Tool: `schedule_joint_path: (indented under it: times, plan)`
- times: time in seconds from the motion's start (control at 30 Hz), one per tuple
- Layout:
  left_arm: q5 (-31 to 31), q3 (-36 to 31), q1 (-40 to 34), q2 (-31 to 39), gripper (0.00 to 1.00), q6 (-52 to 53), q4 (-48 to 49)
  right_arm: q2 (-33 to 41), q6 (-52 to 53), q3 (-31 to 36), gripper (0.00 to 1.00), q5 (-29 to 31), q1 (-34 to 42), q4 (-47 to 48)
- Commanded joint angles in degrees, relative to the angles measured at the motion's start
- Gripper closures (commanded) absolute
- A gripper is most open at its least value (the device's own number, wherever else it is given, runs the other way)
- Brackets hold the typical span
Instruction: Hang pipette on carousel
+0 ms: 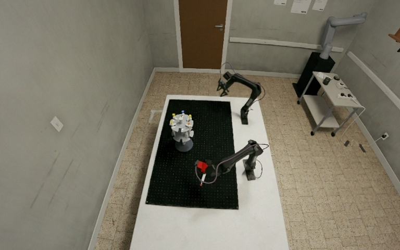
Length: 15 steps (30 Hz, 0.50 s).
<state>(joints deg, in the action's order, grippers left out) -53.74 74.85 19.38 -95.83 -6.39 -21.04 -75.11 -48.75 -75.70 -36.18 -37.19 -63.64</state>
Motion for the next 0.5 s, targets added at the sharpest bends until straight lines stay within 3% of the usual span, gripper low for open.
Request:
schedule_joint_path:
  times: [0.0, 0.13, 0.17, 0.47]
  plan:
    - [-3.9, 1.6, -1.4, -2.1, 0.51, -9.1, 7.5, -0.4, -0.3, -1.1, 0.00, -0.9, -0.5, 0.5]
    - [-4.2, -0.1, -1.3, 0.3, 0.51, -11.9, 11.5, -0.4, -0.3, -1.1, 0.00, -0.9, -0.5, 0.5]
    - [-4.7, 0.6, -2.2, -3.0, 0.51, -14.1, 12.4, -0.4, -0.3, -1.1, 0.00, -0.9, -0.5, 0.5]
    - [-10.5, 2.6, -7.1, -10.8, 0.51, -31.3, 22.7, -0.4, -0.3, -1.1, 0.00, -0.9, -0.5, 0.5]
